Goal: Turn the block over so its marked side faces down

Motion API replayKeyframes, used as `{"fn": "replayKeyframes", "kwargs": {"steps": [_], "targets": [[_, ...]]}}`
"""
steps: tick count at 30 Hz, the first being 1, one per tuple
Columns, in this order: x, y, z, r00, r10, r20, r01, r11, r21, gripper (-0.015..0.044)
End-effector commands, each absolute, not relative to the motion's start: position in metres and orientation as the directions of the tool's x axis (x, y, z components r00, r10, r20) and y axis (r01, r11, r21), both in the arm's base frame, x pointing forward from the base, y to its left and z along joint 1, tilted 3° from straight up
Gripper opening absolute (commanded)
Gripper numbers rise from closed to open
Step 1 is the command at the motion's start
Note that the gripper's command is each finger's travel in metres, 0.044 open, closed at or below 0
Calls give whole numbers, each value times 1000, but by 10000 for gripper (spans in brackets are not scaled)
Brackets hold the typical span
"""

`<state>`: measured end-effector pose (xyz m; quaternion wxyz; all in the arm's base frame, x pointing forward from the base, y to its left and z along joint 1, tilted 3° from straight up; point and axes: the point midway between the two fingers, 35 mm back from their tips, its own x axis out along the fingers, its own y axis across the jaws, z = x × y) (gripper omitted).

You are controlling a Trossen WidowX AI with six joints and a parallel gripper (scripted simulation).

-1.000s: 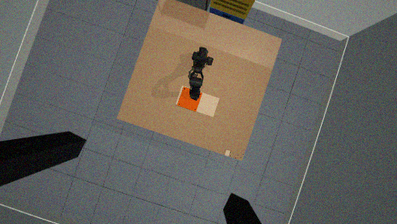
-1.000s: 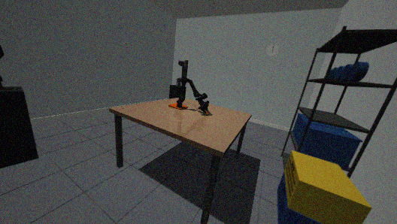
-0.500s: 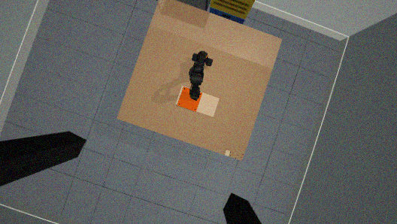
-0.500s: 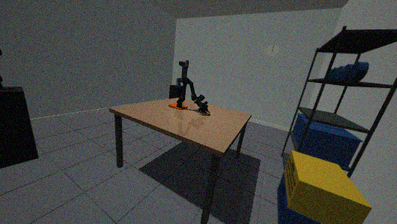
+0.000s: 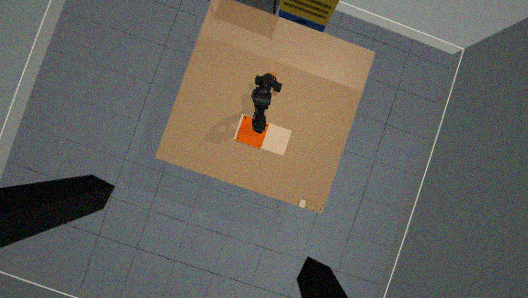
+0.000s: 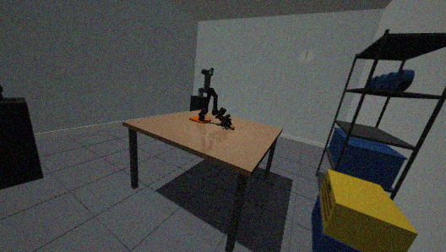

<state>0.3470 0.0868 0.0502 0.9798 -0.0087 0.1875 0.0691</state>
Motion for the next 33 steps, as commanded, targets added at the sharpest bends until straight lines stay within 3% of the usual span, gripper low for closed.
{"fn": "replayKeyframes", "kwargs": {"steps": [1, 15, 31, 33], "targets": [[345, 86, 54, 933, 130, -336, -137, 991, 3, 0], [345, 86, 54, 934, 131, -334, -137, 991, 3, 0], [345, 86, 54, 934, 131, -334, -137, 991, 3, 420], [345, 86, 54, 934, 131, -334, -137, 991, 3, 440]]}}
